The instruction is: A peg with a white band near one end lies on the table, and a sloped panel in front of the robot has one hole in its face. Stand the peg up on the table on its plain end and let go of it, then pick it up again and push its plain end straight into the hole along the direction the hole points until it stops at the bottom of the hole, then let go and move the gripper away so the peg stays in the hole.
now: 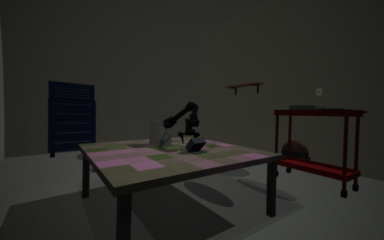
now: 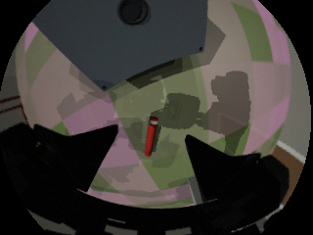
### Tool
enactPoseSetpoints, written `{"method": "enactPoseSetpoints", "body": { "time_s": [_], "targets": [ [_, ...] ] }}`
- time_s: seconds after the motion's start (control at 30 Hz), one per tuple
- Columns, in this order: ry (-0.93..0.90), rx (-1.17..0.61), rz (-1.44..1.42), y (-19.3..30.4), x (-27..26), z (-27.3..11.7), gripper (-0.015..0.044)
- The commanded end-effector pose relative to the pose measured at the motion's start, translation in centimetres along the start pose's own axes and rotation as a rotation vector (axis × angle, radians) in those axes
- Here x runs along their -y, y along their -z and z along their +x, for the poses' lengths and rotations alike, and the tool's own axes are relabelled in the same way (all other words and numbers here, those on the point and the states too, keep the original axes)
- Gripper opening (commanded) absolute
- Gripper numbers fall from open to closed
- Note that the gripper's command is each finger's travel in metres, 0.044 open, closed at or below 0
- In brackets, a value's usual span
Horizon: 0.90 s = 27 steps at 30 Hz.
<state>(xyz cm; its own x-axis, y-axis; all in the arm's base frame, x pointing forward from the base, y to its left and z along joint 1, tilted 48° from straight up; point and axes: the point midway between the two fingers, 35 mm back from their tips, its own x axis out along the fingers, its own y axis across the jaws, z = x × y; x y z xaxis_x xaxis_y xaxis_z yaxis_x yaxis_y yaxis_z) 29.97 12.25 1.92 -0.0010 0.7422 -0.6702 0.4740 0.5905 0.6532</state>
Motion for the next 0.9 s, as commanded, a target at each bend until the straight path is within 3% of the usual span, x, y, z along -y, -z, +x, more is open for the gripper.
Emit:
{"method": "enactPoseSetpoints", "body": {
  "time_s": [0.0,0.77,0.87],
  "targets": [
    [-0.002,-0.005,0.008,0.1,0.1,0.6,0.0440],
    [-0.008,-0.008,0.009,0.5,0.1,4.0,0.0440],
    [-0.008,-0.008,0.009,0.5,0.1,4.0,0.0361]
  ]
}}
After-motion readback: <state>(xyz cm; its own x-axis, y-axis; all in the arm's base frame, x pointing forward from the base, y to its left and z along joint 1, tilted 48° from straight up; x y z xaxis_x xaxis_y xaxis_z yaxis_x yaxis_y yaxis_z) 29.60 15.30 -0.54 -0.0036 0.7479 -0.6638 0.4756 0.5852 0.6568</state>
